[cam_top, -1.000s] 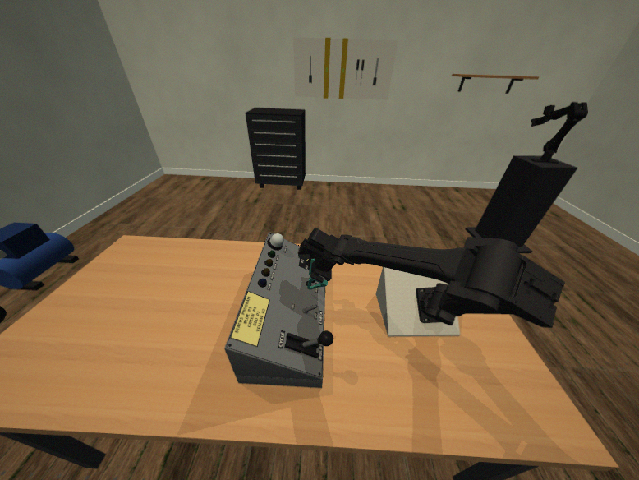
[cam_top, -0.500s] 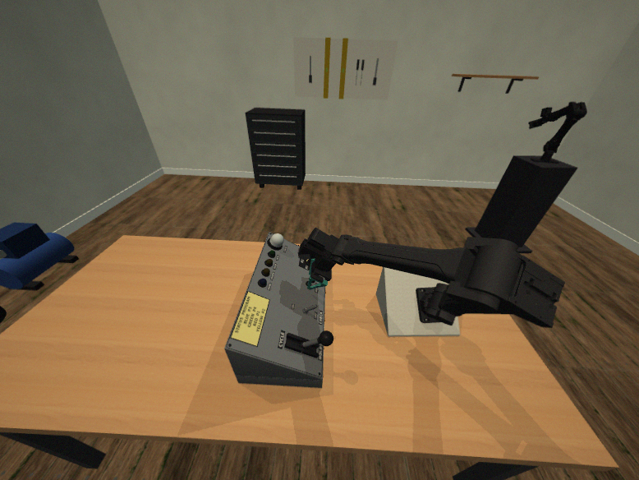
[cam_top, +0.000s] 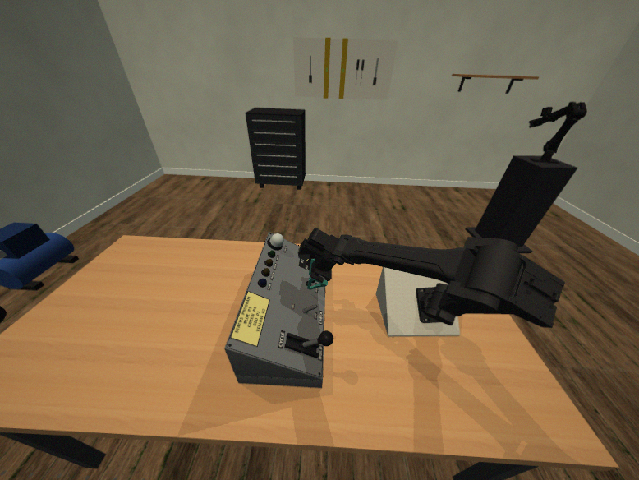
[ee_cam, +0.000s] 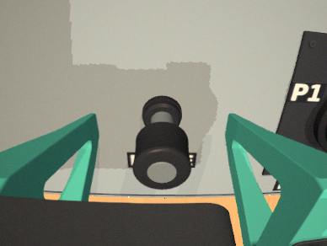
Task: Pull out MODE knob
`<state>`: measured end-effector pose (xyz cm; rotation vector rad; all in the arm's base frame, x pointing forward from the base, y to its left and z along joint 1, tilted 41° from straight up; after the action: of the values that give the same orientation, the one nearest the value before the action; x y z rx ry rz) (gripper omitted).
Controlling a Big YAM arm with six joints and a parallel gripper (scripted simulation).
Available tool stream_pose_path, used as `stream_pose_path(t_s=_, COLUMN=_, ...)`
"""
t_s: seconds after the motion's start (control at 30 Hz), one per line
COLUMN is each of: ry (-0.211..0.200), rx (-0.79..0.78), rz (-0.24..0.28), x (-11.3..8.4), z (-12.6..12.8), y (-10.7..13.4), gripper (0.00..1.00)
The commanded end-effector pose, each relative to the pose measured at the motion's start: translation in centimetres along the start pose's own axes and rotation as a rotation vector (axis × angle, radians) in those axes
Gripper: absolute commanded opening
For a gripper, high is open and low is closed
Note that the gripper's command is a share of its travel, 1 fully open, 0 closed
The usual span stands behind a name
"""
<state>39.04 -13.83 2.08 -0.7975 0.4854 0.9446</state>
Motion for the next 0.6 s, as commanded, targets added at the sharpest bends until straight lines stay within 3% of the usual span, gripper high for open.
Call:
stream_pose_path(t_s=0.0, ry=0.001, rx=-0.007, rz=-0.004, x=0.41, z=0.22, y=-0.05, gripper=0.70)
stream_pose_path(t_s=0.57, ry=0.002, rx=-0.011, rz=-0.007, x=0.35, z=0.35, y=0.10, gripper=0.70)
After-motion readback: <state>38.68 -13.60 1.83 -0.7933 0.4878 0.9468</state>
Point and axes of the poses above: the point where the finger pads meet when closed, its own x axis out along the fingers, its own z axis across the jaws, y = z × x, the point moved 6 cm from there along -x, back along the fingers, and after that the axes turned 5 degrees about -x, right-handed, at the moved point
